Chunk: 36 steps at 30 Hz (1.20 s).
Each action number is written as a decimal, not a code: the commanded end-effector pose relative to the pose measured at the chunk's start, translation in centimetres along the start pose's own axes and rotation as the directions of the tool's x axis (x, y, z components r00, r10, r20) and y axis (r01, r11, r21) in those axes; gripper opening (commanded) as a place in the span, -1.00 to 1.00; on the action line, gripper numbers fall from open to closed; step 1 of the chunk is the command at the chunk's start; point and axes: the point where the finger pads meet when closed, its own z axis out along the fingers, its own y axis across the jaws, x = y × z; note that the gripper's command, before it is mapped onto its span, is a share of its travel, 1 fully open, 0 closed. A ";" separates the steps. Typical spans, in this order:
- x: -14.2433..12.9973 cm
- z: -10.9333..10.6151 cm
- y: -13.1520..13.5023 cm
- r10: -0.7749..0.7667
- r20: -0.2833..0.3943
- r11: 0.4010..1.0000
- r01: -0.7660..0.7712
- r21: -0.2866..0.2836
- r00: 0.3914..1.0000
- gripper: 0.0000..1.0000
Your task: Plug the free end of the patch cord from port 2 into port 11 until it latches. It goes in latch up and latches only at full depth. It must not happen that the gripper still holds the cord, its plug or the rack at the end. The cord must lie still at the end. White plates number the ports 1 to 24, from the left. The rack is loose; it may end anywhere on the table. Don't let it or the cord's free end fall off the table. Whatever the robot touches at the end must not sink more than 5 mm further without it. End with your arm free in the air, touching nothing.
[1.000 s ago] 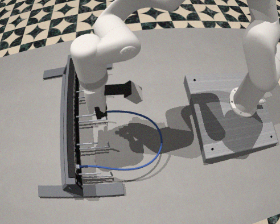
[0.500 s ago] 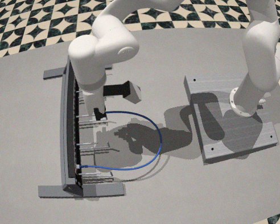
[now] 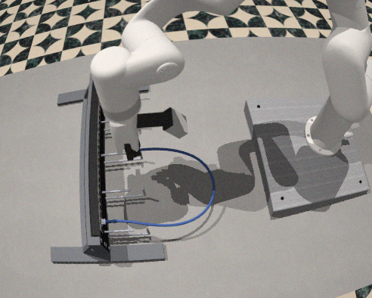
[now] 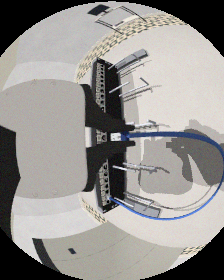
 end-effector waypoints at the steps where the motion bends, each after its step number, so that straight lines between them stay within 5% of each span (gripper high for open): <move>1: -0.2 -0.1 0.0 -0.001 0.004 1.000 0.001 0.001 1.000 -1.00; 36: -3.3 2.6 -0.1 -0.001 0.003 1.000 0.001 0.003 1.000 -1.00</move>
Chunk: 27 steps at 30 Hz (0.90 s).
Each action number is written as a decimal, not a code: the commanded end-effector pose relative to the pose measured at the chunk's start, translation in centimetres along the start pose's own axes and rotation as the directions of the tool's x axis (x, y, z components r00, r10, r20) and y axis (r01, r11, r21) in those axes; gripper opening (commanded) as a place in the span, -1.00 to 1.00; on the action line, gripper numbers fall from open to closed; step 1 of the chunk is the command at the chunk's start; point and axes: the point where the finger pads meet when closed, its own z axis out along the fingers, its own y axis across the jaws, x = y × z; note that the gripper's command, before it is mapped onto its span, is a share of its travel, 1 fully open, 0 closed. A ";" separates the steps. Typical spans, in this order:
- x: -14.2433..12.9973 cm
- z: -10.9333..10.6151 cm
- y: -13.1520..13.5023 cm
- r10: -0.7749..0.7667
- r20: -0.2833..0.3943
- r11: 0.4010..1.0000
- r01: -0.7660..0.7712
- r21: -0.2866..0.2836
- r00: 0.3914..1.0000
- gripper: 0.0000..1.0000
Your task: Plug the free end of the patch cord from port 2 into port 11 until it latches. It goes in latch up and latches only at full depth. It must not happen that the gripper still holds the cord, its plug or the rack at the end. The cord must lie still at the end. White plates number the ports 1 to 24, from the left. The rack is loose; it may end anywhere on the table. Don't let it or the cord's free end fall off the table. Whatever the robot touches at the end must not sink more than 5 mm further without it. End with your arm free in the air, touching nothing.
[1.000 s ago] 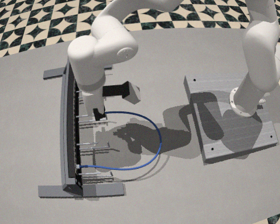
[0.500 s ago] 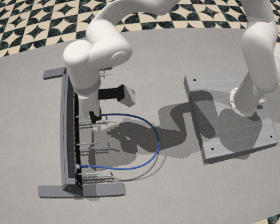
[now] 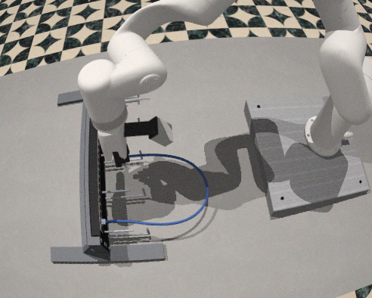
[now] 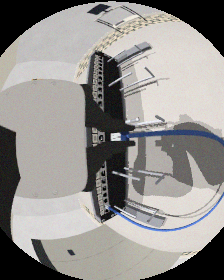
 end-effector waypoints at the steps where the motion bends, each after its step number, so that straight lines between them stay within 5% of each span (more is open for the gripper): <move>1: -0.3 -0.1 0.0 0.000 0.005 1.000 0.000 0.000 1.000 -1.00; 27: -0.7 0.0 0.0 0.000 0.005 1.000 0.000 0.000 1.000 -1.00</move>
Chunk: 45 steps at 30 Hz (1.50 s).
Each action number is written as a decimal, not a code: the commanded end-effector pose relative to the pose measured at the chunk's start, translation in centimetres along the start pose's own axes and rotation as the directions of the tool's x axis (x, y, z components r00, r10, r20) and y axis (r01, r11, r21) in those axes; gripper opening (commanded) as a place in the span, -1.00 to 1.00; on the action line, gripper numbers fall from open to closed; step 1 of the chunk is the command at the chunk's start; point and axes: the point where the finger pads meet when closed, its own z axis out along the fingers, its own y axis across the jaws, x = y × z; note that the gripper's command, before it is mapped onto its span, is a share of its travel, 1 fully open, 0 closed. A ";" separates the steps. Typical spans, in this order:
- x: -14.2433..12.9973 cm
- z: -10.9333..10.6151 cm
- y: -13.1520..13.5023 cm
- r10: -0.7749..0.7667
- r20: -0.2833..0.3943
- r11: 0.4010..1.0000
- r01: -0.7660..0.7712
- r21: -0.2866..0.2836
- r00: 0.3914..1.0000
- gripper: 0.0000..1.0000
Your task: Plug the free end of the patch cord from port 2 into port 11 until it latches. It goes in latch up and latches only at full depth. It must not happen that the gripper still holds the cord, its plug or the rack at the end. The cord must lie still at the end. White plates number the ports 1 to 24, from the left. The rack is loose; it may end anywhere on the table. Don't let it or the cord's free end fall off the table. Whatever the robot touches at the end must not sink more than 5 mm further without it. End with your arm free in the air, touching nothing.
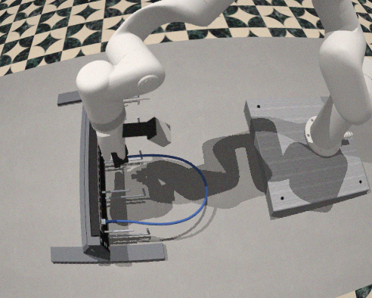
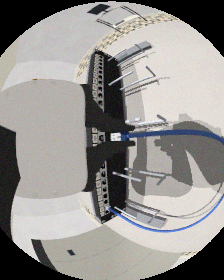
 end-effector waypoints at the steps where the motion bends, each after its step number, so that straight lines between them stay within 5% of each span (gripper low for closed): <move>1: -0.5 -0.2 0.0 0.000 0.005 1.000 0.000 0.000 1.000 -1.00; 45: -2.7 -0.3 0.0 0.000 0.005 1.000 0.000 0.000 1.000 -1.00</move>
